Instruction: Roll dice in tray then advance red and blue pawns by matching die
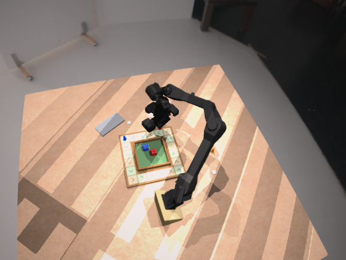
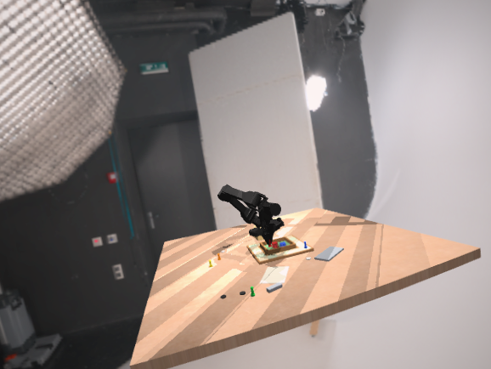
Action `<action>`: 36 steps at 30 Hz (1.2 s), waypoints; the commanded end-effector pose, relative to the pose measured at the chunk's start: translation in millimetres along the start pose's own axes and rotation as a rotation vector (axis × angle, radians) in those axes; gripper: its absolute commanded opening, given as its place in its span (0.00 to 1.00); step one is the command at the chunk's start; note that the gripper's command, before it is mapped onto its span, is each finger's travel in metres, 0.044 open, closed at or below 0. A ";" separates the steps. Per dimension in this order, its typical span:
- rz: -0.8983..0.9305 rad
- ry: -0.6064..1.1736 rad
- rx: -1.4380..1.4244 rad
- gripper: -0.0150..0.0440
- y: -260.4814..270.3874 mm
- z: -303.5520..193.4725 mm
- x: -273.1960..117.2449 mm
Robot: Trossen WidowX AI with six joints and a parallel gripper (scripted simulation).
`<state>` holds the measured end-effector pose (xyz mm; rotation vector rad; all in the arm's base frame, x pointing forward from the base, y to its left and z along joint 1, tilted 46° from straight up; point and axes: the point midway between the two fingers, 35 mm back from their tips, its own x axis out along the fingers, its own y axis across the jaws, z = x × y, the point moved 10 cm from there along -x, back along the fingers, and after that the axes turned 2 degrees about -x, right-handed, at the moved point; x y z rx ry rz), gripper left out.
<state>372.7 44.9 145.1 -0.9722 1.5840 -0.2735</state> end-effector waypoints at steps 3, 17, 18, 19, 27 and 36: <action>-0.005 -0.004 -0.002 0.25 -1.2 4.6 10.2; -0.007 -0.003 -0.002 0.25 -1.4 4.3 40.1; -0.007 -0.003 -0.002 0.25 -1.5 4.3 41.5; -0.007 -0.003 -0.002 0.25 -1.5 4.3 43.0; -0.006 -0.010 0.007 0.30 -3.1 4.8 47.9; -0.006 -0.010 0.007 0.70 -3.1 4.8 47.9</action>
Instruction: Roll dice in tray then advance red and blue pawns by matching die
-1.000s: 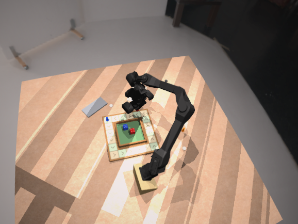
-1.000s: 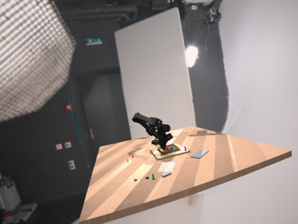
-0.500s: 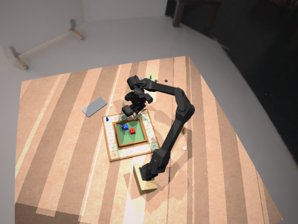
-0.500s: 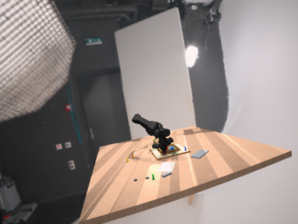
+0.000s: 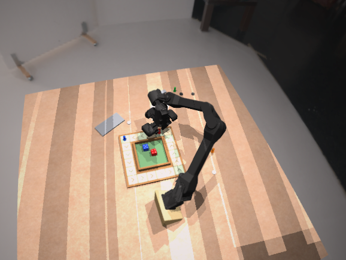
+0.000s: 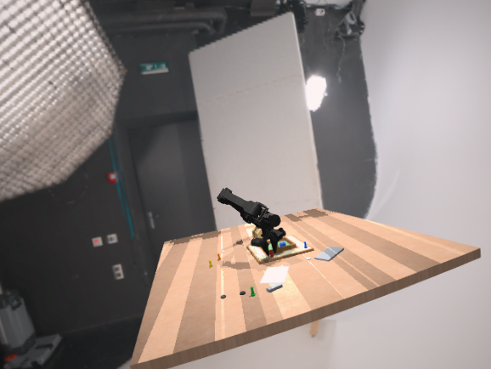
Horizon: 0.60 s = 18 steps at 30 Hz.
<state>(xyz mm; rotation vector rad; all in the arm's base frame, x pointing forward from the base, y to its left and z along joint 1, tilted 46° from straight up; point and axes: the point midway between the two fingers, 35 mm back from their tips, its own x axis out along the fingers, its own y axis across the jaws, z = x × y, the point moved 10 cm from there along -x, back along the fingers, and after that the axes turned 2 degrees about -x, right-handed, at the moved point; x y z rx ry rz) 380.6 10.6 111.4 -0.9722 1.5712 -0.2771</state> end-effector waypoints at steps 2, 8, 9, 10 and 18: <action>0.000 0.000 0.001 0.79 -0.3 -0.1 -0.6; 0.001 0.002 -0.003 1.00 0.4 0.7 -23.7; 0.001 0.004 -0.006 1.00 1.0 0.4 -36.6; 0.001 0.005 -0.007 1.00 1.3 -0.1 -44.4; 0.007 0.001 0.168 0.82 25.1 17.7 -49.3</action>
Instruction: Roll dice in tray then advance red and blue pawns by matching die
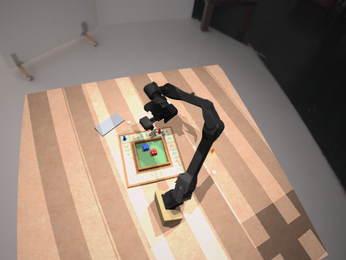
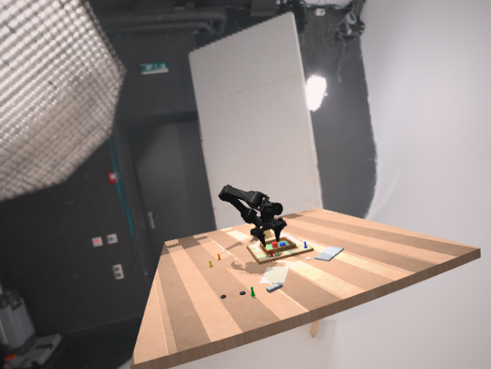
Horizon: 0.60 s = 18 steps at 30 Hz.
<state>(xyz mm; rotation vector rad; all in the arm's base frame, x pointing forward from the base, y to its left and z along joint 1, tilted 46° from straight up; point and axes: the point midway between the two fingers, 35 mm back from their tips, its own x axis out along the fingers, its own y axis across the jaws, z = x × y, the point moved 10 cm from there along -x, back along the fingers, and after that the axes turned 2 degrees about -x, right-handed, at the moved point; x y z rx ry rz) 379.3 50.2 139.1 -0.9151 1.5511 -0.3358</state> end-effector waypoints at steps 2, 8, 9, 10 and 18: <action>0.013 -0.001 0.235 0.73 40.6 23.1 -3.4; 0.017 0.002 0.663 0.59 110.9 49.4 -7.1; 0.016 0.003 0.735 0.59 123.2 52.5 -7.4; 0.015 0.003 0.786 0.59 132.0 54.6 -7.5; 0.008 0.004 0.987 0.59 163.7 62.8 -7.0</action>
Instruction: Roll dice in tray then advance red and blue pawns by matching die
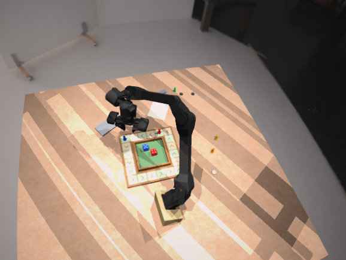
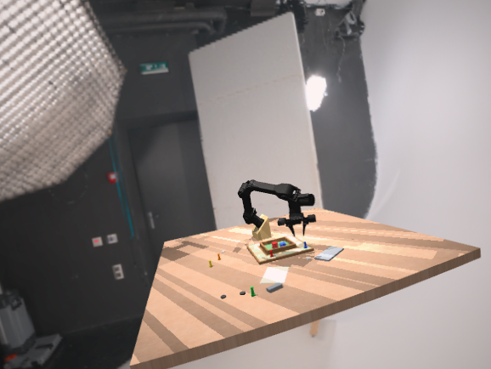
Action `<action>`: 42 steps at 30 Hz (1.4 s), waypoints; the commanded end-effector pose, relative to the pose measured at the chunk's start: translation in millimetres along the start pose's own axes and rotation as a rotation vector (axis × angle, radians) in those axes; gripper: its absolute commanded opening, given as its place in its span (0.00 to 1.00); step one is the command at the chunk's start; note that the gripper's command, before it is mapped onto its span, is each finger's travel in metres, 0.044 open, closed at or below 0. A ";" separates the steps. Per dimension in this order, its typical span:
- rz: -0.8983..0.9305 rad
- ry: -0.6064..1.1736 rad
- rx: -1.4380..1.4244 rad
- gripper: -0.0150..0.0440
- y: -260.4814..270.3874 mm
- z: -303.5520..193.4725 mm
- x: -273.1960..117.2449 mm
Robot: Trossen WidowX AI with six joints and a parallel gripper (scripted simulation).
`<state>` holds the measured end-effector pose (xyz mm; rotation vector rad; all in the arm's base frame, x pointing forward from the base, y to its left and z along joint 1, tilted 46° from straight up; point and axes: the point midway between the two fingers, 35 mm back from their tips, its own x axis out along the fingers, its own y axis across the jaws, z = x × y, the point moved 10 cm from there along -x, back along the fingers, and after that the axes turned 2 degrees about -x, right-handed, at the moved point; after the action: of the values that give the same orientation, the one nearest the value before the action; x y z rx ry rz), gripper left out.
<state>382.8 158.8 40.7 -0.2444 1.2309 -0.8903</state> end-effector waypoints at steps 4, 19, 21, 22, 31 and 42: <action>-0.004 0.002 0.149 0.59 24.2 -16.3 1.1; -0.005 0.002 0.149 0.59 24.2 -15.7 18.5; -0.004 0.002 0.149 0.59 24.2 -15.6 21.8; -0.004 0.003 0.149 0.59 24.3 -15.6 23.5; -0.005 0.003 0.148 0.59 24.2 -15.3 37.9; -0.006 0.001 0.149 0.59 23.8 -15.4 55.1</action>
<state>384.2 144.4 -13.4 -0.1178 1.1551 -0.9808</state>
